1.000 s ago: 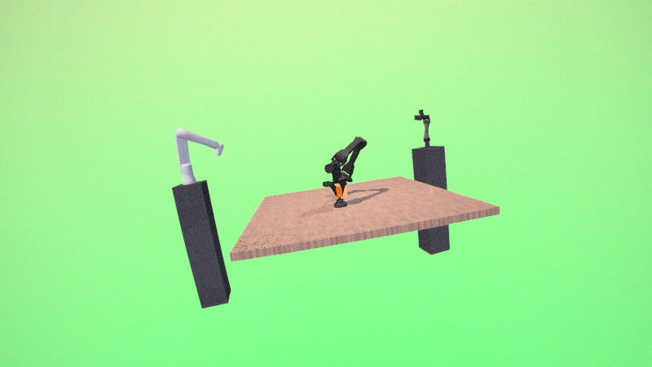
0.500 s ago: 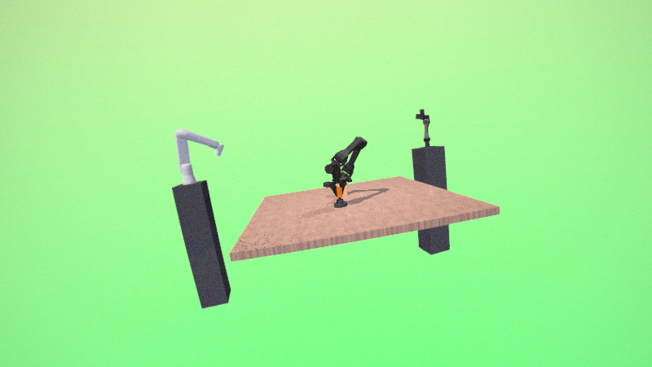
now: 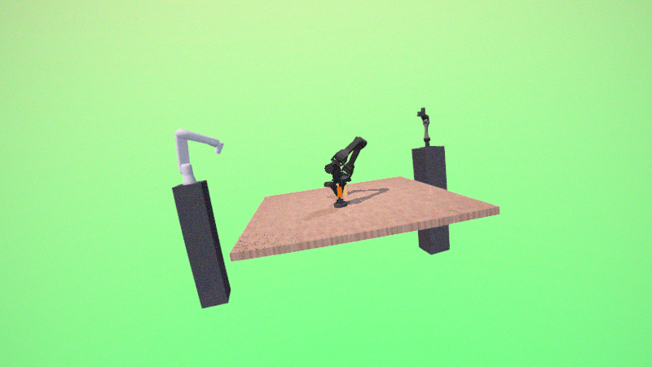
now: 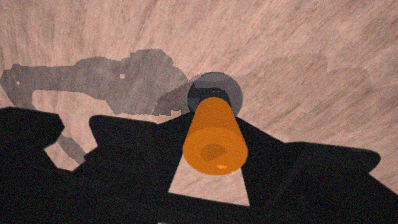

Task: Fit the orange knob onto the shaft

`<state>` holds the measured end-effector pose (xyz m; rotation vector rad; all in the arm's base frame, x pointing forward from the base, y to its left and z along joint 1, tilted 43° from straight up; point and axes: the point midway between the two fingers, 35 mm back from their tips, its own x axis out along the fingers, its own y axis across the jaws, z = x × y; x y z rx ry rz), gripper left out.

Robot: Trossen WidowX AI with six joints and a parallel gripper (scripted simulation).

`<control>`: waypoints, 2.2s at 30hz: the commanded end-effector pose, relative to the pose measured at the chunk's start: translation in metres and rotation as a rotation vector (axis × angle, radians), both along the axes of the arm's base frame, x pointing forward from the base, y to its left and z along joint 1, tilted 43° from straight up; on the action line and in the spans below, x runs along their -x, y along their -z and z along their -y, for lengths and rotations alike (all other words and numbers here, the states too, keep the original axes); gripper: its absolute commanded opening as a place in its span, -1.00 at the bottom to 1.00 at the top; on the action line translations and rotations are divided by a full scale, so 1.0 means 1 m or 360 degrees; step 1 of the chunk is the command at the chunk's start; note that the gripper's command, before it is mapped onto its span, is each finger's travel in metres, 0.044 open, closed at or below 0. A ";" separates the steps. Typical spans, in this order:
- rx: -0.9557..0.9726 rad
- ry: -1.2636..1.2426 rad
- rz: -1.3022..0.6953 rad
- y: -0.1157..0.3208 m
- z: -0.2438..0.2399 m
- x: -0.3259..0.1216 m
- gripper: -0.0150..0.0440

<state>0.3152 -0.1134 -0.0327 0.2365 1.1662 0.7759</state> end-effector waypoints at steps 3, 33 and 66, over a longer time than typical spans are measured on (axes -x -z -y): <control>0.0024 -0.0094 0.0092 0.001 0.001 -0.004 -0.49; 0.0024 -0.0094 0.0092 0.002 -0.002 -0.002 -0.49; 0.0083 -0.0338 0.0311 0.002 -0.002 -0.003 -0.49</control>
